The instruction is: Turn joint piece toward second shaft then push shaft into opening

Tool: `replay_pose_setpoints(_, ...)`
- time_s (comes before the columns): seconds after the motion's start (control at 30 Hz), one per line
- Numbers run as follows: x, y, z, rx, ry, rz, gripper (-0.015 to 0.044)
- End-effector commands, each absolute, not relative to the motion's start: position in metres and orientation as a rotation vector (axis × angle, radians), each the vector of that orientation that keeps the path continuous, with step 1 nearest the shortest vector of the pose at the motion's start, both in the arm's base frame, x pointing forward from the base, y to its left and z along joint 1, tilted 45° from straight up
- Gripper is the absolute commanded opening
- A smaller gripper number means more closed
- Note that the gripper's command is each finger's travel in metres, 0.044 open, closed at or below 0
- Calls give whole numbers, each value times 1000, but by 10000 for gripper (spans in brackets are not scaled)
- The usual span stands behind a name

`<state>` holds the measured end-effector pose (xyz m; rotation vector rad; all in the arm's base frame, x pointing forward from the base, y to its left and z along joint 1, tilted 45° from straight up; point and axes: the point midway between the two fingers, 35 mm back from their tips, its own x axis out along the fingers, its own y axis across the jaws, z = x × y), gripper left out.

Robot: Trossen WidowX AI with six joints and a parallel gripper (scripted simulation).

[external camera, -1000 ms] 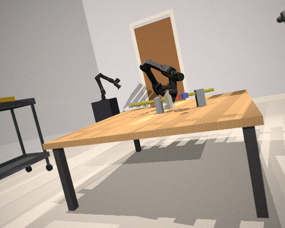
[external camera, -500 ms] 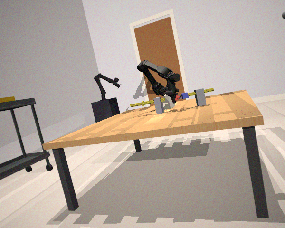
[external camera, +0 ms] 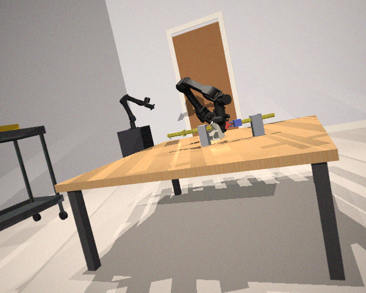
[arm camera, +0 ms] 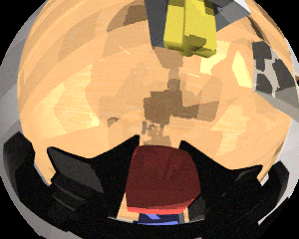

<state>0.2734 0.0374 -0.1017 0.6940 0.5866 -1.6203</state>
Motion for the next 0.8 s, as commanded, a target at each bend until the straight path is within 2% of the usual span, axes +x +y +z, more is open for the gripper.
replay_pose_setpoints(0.0, 273, 37, -102, 692, 587, -1620, 26)
replay_pose_setpoints(0.13, 273, 37, -102, 692, 587, -1620, 131)
replay_pose_setpoints(0.23, 273, 37, -102, 692, 587, -1620, 147)
replay_pose_setpoints(0.6, 273, 37, -102, 692, 587, -1620, 436)
replay_pose_setpoints(0.77, 273, 37, -102, 692, 587, -1620, 440)
